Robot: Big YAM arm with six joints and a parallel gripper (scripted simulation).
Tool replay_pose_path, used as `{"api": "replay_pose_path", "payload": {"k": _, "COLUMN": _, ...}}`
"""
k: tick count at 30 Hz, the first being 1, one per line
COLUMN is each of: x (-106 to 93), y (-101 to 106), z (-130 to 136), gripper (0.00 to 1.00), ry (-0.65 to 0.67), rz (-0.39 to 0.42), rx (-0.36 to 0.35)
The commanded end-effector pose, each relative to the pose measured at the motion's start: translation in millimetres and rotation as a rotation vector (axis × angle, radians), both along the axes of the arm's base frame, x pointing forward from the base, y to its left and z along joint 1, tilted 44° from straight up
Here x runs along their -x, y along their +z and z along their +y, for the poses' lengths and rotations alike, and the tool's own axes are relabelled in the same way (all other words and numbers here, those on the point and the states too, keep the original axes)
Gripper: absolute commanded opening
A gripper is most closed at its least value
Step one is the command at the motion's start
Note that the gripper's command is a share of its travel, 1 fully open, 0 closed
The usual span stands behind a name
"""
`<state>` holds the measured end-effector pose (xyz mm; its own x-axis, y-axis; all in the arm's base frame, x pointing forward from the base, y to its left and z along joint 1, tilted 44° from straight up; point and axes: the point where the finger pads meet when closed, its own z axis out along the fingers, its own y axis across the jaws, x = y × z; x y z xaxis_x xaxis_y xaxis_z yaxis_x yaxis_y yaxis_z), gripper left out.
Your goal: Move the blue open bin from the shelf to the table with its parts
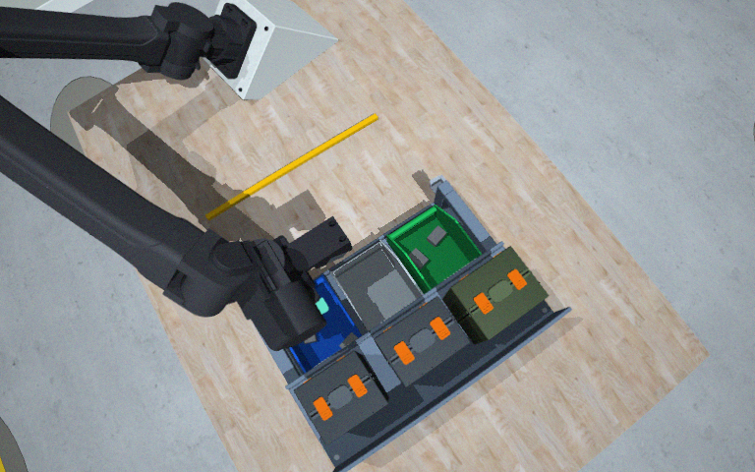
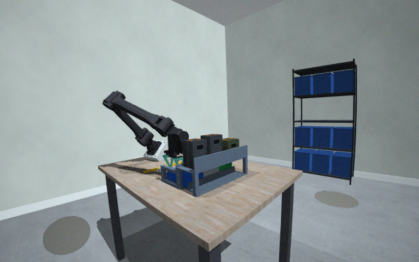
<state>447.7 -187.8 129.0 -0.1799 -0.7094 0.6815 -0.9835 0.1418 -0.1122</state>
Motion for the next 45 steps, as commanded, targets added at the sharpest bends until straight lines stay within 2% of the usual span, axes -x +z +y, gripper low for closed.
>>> {"api": "replay_pose_path", "payload": {"k": 1, "x": -8.3, "y": 3.0, "z": 2.3, "gripper": 0.90, "ry": 0.018, "rz": -0.015, "rx": 0.002}}
{"api": "replay_pose_path", "payload": {"k": 45, "x": -14.6, "y": 5.4, "z": 6.3, "gripper": 0.90, "ry": 0.023, "rz": -0.027, "rx": 0.003}}
